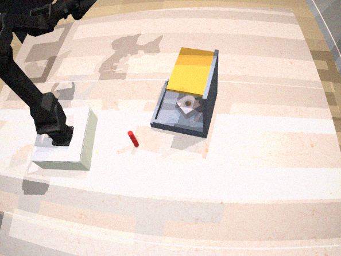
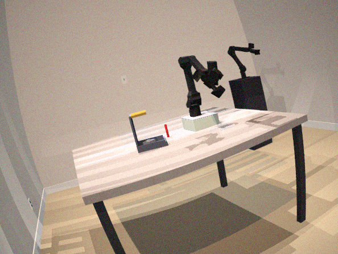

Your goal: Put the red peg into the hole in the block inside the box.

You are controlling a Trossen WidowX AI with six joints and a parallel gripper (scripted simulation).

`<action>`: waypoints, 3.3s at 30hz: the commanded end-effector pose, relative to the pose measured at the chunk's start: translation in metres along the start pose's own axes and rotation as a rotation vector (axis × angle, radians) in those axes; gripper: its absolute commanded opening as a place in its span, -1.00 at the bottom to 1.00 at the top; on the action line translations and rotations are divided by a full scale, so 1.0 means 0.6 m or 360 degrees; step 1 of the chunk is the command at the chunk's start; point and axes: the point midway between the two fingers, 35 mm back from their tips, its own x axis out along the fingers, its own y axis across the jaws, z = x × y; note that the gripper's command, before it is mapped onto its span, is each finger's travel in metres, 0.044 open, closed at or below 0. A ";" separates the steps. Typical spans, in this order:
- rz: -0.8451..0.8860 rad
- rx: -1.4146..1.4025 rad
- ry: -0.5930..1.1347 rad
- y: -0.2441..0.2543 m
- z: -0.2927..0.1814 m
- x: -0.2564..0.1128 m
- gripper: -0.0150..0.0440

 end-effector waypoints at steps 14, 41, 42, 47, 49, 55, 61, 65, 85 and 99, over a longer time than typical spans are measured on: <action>0.0006 -0.0669 0.0339 -0.091 -0.147 0.038 1.00; 0.0329 -0.1536 0.0866 -0.200 -0.378 -0.001 1.00; 0.0349 -0.1563 0.0884 -0.203 -0.386 -0.005 1.00; 0.0453 -0.1694 0.0966 -0.216 -0.425 -0.024 1.00; 0.0497 -0.1744 0.0996 -0.220 -0.440 -0.033 1.00; 0.0642 -0.1882 0.1079 -0.230 -0.484 -0.061 1.00; 0.0801 -0.2005 0.1147 -0.236 -0.526 -0.093 1.00; 0.0914 -0.2078 0.1184 -0.238 -0.551 -0.116 1.00; 0.1522 -0.2334 0.1236 -0.221 -0.654 -0.238 1.00; 0.1690 -0.2374 0.1209 -0.205 -0.671 -0.264 0.56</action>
